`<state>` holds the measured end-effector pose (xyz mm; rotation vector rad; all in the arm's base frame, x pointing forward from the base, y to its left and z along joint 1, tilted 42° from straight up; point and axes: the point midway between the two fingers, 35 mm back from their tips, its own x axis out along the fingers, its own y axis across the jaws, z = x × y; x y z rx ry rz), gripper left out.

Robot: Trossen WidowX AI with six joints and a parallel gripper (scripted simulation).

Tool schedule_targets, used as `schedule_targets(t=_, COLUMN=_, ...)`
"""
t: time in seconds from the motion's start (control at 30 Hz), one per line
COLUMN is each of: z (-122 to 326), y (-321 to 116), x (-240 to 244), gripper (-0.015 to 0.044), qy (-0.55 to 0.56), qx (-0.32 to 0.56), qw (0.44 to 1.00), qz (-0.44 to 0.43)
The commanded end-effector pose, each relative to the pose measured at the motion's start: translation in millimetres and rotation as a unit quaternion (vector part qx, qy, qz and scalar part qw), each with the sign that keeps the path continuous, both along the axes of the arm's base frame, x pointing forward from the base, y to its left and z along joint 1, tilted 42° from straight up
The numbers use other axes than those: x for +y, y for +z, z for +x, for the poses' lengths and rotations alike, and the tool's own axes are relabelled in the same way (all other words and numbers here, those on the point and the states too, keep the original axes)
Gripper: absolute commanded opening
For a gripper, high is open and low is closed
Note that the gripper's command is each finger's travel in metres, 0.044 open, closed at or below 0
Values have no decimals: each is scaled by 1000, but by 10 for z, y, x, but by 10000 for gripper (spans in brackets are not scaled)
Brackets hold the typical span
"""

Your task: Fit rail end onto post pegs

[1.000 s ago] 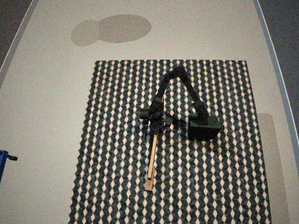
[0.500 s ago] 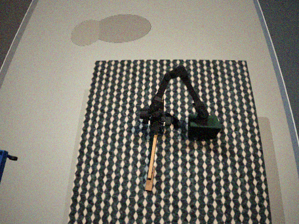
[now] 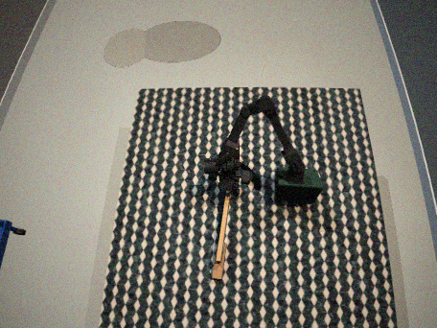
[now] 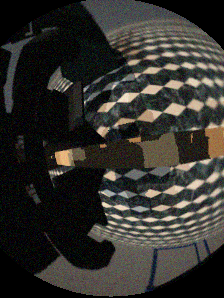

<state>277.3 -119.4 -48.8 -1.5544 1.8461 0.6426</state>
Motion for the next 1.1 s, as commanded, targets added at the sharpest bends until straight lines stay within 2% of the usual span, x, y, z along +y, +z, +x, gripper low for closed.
schedule_targets(t=0.0, z=42, y=28, x=47, gripper=0, qy=3, qx=-5, qw=1000, qz=6)
schedule_targets(t=1.07, z=25, y=24, x=48, gripper=0, qy=3, qx=-5, qw=1000, qz=6)
